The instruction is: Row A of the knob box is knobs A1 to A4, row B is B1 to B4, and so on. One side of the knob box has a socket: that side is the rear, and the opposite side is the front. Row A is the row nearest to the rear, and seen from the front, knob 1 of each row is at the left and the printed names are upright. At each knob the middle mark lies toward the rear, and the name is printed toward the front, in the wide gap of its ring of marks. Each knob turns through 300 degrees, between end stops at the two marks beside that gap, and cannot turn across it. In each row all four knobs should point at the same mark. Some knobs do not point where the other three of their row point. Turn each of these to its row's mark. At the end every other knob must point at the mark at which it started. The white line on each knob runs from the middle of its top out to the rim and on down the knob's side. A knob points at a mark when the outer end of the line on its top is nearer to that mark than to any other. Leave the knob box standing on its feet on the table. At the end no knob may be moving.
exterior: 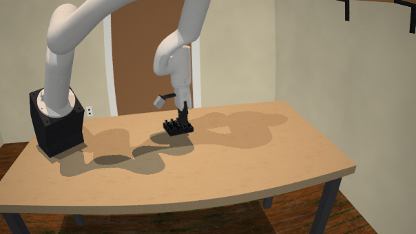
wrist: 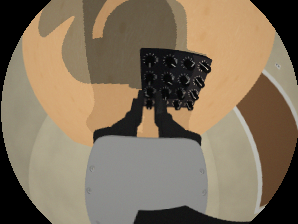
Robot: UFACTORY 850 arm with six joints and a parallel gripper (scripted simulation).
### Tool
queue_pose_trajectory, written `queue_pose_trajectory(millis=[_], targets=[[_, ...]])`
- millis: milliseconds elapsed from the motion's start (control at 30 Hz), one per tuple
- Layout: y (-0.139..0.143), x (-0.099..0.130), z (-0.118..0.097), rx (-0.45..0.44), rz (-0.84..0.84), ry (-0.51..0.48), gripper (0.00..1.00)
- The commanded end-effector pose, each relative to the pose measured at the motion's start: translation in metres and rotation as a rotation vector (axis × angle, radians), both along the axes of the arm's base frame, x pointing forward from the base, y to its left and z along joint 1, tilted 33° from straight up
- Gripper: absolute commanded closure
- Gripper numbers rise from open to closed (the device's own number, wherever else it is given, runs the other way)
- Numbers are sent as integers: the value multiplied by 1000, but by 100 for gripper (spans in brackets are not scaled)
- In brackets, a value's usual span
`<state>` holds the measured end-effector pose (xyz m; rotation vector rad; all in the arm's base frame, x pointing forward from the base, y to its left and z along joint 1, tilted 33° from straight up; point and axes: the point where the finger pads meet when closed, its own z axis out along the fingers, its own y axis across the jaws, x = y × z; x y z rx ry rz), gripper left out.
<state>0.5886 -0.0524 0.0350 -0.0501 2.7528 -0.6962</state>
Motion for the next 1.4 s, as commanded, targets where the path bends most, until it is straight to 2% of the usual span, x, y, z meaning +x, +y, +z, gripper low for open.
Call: queue_pose_trajectory(millis=[0,1367], targets=[[0,1,1,0,0,-1,81],[-3,3,-5,0,0,-1,81]])
